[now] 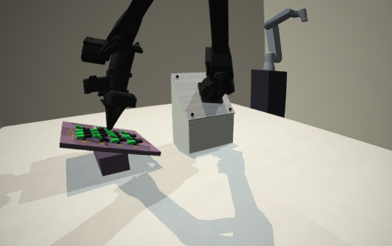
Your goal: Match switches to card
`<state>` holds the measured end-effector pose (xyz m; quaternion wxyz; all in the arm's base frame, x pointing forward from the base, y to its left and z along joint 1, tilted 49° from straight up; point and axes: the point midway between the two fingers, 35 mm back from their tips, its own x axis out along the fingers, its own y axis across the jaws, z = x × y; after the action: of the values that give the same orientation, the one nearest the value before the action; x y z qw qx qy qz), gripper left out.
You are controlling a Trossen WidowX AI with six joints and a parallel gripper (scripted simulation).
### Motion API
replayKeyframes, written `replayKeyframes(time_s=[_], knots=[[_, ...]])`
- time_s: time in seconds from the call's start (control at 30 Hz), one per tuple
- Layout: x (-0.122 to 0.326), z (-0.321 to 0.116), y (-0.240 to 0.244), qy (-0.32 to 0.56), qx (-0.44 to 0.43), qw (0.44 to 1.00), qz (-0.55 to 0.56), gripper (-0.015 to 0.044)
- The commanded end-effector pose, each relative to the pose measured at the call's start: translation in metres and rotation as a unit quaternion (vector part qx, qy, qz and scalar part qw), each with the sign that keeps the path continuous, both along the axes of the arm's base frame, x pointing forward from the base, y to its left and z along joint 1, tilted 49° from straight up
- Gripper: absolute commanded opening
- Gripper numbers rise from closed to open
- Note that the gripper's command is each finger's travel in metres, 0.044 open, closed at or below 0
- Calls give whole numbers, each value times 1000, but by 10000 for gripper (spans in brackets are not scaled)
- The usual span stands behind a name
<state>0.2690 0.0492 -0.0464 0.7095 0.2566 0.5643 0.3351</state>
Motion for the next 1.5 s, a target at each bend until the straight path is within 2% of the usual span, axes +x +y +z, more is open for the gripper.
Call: replayKeyframes(time_s=[0.0, 0.6, 0.87, 1.07, 1.23, 1.37, 1.47], knots=[[0, 0, 1, 1, 3, 1000, -1, 0], [0, -2, 3, 1, 3, 1000, -1, 0], [-11, 38, -47, -7, 4, 1000, -11, 0], [-13, 38, -48, -7, 4, 1000, -11, 0], [-50, 28, -47, -6, 4, 1000, -11, 0], [-49, 27, -46, -6, 4, 1000, -10, 0], [-44, 11, -26, 0, 2, 1000, -3, 0]])
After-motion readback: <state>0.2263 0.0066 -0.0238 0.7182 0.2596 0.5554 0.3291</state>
